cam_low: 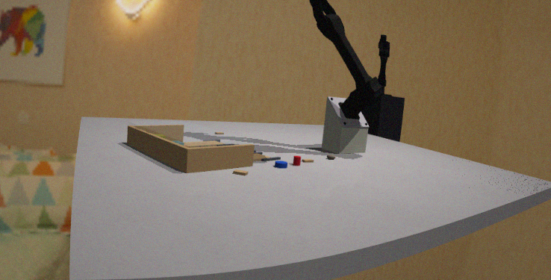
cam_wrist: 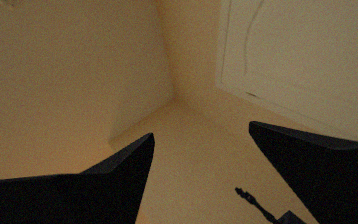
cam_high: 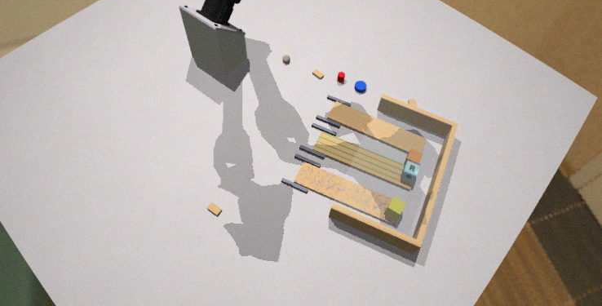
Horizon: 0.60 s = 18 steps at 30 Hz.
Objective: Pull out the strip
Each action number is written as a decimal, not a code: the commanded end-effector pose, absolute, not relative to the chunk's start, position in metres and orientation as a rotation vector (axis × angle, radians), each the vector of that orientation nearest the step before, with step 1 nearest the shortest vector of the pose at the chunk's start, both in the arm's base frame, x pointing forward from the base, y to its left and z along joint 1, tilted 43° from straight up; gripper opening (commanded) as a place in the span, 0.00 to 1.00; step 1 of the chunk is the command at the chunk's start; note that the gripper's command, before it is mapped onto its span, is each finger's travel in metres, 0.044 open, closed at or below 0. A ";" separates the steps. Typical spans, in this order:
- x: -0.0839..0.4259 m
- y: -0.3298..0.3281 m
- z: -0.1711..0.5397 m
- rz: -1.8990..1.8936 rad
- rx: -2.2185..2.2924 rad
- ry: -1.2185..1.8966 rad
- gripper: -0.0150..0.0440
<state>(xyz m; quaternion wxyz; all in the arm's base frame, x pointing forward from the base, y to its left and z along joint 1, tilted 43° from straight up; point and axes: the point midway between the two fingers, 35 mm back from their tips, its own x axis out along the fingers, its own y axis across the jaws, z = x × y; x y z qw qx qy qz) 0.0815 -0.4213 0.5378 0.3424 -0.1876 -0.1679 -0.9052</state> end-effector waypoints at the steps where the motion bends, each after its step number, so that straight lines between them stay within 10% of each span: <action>1: 0.079 -0.420 0.539 -2.358 -0.490 -0.438 0.93; 18: -0.069 -0.275 0.617 -2.671 -0.708 -0.625 0.93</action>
